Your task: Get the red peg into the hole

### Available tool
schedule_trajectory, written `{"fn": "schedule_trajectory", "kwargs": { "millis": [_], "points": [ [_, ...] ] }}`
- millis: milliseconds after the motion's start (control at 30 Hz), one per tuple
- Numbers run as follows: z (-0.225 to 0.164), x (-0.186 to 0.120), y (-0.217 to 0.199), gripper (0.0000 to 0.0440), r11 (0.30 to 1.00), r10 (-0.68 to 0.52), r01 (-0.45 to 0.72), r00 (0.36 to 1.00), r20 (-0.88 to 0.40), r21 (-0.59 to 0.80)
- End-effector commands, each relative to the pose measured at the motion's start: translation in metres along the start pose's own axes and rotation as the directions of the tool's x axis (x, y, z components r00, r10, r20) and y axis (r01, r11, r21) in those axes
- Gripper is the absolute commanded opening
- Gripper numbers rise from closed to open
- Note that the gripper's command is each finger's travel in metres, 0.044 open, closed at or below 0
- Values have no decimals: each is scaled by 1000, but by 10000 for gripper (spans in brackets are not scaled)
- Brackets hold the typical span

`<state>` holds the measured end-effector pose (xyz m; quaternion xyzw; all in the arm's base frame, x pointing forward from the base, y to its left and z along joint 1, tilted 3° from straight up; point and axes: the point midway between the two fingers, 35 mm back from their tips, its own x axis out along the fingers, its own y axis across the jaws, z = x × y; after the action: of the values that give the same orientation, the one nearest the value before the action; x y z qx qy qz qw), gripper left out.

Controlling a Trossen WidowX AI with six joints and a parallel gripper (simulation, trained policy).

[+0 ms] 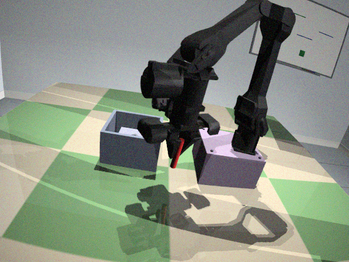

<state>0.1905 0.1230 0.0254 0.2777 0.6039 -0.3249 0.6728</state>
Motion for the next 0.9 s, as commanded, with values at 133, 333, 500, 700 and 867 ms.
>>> {"fn": "schedule_trajectory", "kwargs": {
  "millis": [133,333,500,700,867],
  "points": [
    [23,-28,13,0,999,42,-40,998,46,-32],
    [43,-44,21,0,998,63,-60,996,71,-37],
    [63,-51,25,0,998,68,-66,994,84,-25],
    [87,-51,27,0,998,69,-70,994,88,7],
    [106,-50,28,0,996,74,-78,993,91,36]
  ]
}}
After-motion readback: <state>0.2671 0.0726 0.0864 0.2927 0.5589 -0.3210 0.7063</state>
